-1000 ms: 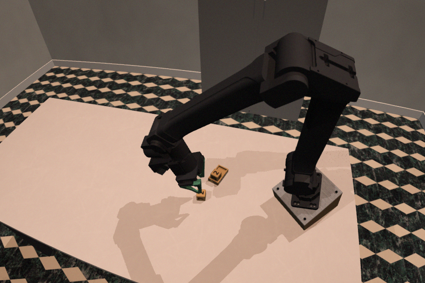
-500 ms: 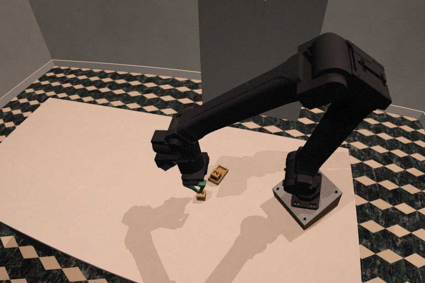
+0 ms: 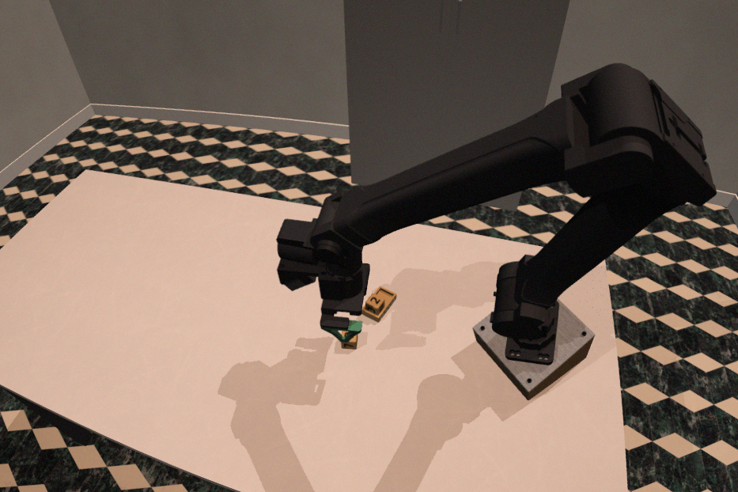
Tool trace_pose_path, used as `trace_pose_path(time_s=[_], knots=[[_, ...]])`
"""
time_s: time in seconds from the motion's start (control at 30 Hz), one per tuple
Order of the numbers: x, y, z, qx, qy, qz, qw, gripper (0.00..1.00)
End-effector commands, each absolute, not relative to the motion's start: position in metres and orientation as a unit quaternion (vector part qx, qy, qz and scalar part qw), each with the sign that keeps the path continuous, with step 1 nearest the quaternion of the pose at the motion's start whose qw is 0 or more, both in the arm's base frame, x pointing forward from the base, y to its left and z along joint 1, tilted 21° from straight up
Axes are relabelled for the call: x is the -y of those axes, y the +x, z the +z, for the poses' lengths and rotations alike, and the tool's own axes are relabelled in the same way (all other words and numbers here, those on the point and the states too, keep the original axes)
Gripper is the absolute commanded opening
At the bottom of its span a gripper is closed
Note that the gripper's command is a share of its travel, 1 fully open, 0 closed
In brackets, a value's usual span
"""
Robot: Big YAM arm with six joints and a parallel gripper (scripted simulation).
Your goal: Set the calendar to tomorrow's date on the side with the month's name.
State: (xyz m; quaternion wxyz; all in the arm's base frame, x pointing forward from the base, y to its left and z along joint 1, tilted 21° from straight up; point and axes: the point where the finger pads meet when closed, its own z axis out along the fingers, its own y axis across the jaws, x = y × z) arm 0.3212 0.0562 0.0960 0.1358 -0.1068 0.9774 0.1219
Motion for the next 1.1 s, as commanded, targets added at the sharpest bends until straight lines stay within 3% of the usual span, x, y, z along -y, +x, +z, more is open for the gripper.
trace_pose_path(time_s=[0.0,0.6,0.63,1.07], knots=[[-0.053,0.333,0.104,-0.977,-0.097,0.123,0.144,1.00],[-0.050,0.338,0.112,-0.974,-0.121,0.119,0.150,1.00],[-0.050,0.336,0.110,-0.975,-0.120,0.119,0.148,0.45],[-0.049,0.335,0.109,-0.975,-0.119,0.119,0.147,0.45]])
